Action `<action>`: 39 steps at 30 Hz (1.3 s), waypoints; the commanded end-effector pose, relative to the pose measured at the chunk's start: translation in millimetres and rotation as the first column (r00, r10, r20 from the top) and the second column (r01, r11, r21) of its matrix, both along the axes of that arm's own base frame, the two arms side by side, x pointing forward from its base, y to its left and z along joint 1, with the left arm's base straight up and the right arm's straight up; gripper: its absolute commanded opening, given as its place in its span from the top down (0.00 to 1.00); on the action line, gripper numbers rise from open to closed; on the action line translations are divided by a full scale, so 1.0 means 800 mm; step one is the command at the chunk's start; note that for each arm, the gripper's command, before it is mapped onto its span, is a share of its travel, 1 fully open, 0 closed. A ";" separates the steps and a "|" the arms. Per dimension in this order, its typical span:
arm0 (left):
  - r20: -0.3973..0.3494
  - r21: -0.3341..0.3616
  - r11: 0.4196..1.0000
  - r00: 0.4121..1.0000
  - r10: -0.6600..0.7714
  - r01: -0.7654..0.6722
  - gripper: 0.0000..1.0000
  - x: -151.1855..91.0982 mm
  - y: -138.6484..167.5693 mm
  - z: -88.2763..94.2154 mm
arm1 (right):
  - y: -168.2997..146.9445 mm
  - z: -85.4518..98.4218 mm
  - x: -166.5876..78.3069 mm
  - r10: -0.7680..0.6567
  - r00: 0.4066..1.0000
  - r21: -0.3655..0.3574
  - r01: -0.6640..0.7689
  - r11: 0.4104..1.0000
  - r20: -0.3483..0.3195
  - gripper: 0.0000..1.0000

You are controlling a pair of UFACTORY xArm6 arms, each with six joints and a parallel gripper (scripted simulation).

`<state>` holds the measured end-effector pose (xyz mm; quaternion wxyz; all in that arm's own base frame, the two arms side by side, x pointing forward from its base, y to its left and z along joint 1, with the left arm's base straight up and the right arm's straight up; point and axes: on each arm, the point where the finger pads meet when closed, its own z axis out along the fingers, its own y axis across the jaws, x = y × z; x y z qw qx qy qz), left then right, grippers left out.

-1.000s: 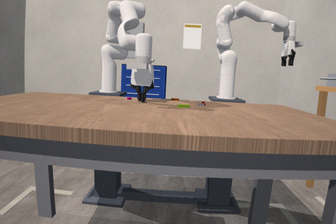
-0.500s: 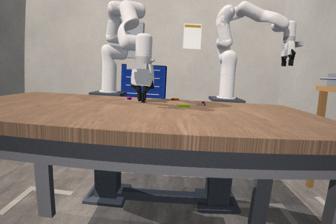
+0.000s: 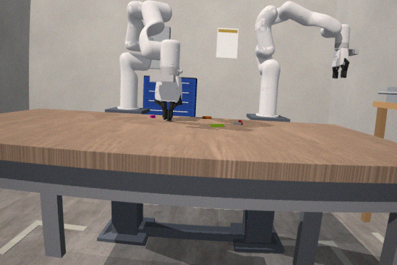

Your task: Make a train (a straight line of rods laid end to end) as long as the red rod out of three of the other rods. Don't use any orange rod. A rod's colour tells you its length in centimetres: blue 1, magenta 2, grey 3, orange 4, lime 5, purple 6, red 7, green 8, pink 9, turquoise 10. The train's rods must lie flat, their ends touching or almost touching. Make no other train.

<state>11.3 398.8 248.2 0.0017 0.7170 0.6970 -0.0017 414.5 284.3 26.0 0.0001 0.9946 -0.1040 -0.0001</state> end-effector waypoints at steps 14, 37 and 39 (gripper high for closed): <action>0.000 0.005 1.000 1.000 0.000 0.000 0.00 0.000 0.001 0.002 | 0.001 0.003 0.002 0.000 1.000 0.003 0.000 1.000 0.005 0.90; 0.000 0.005 1.000 1.000 0.000 0.000 0.00 0.000 0.001 0.002 | 0.001 0.004 0.002 0.000 1.000 0.003 0.000 1.000 0.005 0.74; 0.000 0.005 1.000 1.000 0.000 0.000 0.00 0.000 0.001 0.002 | 0.001 0.007 0.002 0.000 1.000 0.003 0.000 1.000 0.005 0.74</action>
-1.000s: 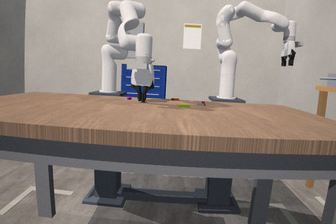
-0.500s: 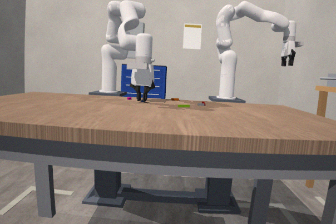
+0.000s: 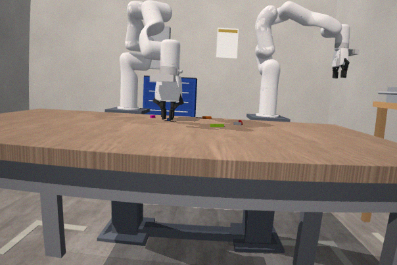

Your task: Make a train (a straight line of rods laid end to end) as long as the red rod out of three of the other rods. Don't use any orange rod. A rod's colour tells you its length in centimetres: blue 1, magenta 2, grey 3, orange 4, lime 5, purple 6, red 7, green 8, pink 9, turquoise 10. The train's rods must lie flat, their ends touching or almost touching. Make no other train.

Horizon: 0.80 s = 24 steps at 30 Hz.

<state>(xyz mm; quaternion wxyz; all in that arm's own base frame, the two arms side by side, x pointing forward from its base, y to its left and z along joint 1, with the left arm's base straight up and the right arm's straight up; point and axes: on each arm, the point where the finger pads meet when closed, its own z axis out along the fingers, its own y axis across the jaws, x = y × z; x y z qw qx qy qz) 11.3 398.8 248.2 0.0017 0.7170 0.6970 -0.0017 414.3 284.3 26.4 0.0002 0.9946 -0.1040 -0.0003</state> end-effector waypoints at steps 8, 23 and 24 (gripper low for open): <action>0.000 0.005 1.000 1.000 0.000 0.000 0.00 0.000 0.001 0.002 | 0.002 0.033 0.002 0.000 1.000 0.004 0.000 1.000 0.005 0.74; 0.000 0.005 1.000 1.000 0.000 0.000 0.00 0.000 0.001 0.002 | 0.001 0.109 0.002 0.000 1.000 0.004 0.000 1.000 0.005 0.74; 0.000 0.005 1.000 1.000 0.000 0.000 0.00 0.000 0.001 0.002 | 0.001 0.111 0.002 0.000 1.000 0.004 0.000 1.000 0.005 0.74</action>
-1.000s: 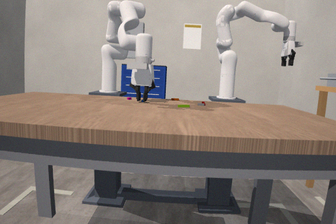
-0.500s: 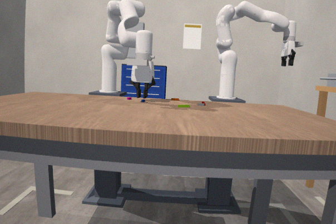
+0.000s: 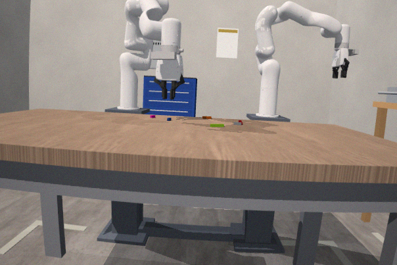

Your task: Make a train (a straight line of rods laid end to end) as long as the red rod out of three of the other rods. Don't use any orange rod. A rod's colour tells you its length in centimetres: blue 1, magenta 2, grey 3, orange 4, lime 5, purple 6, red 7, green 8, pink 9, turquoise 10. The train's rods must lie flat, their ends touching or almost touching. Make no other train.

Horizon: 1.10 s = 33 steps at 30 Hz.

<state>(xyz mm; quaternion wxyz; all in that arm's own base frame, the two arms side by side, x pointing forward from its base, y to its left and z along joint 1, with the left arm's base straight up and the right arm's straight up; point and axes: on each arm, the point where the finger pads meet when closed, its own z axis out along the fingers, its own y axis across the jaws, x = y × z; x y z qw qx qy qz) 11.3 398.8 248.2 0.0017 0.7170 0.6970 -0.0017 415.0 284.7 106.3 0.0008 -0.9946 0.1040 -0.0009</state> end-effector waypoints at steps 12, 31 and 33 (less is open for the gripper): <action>0.000 0.005 1.000 1.000 0.000 0.000 0.00 0.000 0.001 0.002 | 0.001 0.015 0.001 0.000 1.000 0.002 0.000 1.000 0.003 0.00; 0.000 0.005 1.000 1.000 0.000 0.000 0.00 0.000 0.001 0.002 | 0.004 0.016 0.004 0.026 1.000 0.002 -0.026 1.000 0.003 0.00; 0.000 0.005 1.000 1.000 0.000 0.000 0.00 0.000 0.001 0.002 | 0.006 0.016 0.005 0.044 0.999 0.002 -0.044 0.999 0.003 0.00</action>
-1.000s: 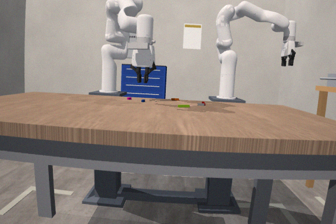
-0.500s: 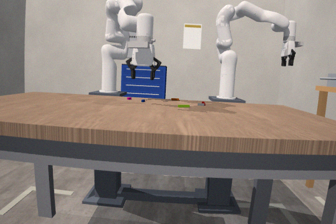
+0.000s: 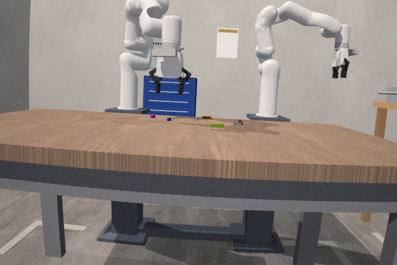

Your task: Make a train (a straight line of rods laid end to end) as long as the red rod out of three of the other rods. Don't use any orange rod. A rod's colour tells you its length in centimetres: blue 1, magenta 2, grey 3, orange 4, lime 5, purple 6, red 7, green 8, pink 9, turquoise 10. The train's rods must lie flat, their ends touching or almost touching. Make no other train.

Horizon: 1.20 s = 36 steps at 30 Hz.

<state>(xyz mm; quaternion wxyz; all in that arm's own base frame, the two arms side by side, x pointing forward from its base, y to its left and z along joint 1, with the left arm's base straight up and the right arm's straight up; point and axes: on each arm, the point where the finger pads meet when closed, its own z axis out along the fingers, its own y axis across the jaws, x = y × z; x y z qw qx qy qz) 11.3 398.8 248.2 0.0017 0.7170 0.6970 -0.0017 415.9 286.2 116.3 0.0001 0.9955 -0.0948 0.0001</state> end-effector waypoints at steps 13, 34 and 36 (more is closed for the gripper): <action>0.000 0.005 1.000 1.000 0.000 0.000 0.00 0.000 0.001 0.002 | 0.056 0.006 0.040 0.434 0.901 0.001 -0.434 0.901 0.006 0.00; 0.000 0.005 1.000 1.000 0.000 0.000 0.00 0.000 0.001 0.002 | 0.129 0.001 0.079 0.880 0.474 -0.003 -0.880 0.474 0.006 0.00; 0.000 0.005 1.000 1.000 0.000 0.000 0.00 0.000 0.001 0.002 | 0.134 0.000 0.081 0.900 0.435 -0.003 -0.900 0.435 0.006 0.00</action>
